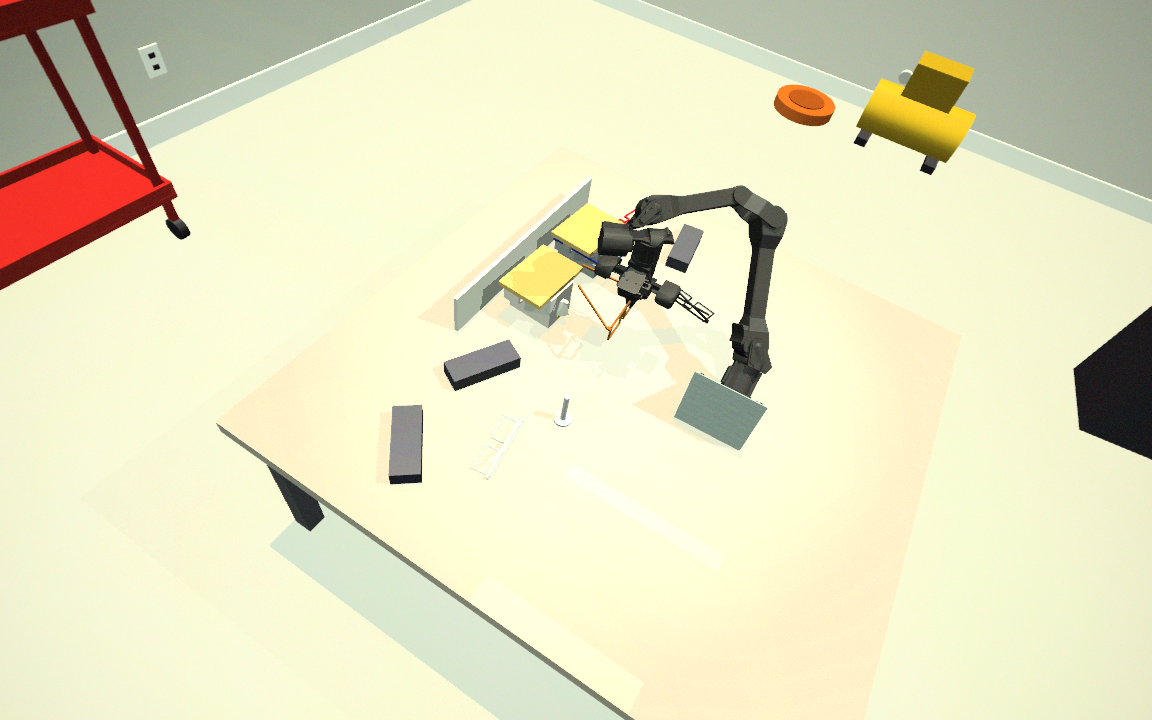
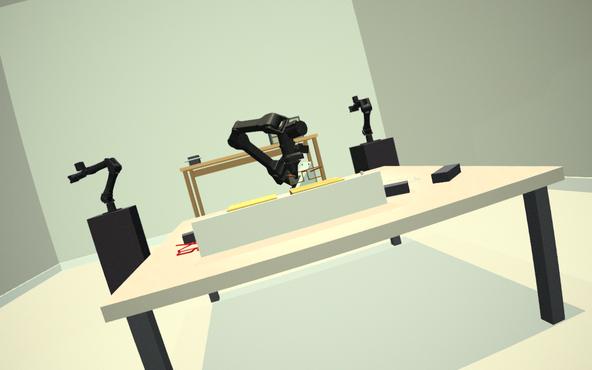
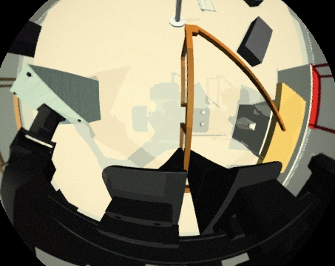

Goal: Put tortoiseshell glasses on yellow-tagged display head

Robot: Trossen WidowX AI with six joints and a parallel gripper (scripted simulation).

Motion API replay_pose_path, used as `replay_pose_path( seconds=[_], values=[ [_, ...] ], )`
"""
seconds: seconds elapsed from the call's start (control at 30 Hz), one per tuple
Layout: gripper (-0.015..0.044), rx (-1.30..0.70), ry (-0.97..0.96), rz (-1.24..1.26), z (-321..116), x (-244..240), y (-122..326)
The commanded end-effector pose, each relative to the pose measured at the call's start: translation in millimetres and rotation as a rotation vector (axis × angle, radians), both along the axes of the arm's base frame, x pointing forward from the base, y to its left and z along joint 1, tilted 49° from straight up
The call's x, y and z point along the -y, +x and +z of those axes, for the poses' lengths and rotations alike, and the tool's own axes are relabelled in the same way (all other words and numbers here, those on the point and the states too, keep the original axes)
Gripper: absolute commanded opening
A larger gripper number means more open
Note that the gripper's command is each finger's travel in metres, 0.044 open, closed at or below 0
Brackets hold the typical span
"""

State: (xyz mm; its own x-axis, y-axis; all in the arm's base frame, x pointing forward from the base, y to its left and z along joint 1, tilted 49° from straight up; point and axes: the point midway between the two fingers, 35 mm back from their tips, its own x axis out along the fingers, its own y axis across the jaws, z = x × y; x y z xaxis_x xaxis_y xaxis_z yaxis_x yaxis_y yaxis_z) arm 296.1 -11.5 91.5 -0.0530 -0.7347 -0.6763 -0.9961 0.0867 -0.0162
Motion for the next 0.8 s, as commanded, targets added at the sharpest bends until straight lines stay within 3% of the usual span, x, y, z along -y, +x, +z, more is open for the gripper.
replay_pose_path(
  seconds=[0.0,0.77],
  values=[
    [0.0,-0.001,0.013,-0.002,-23.3,-23.6,5.4],
    [0.0,-0.002,0.007,-0.008,-138.0,-126.1,-18.1]
  ],
)
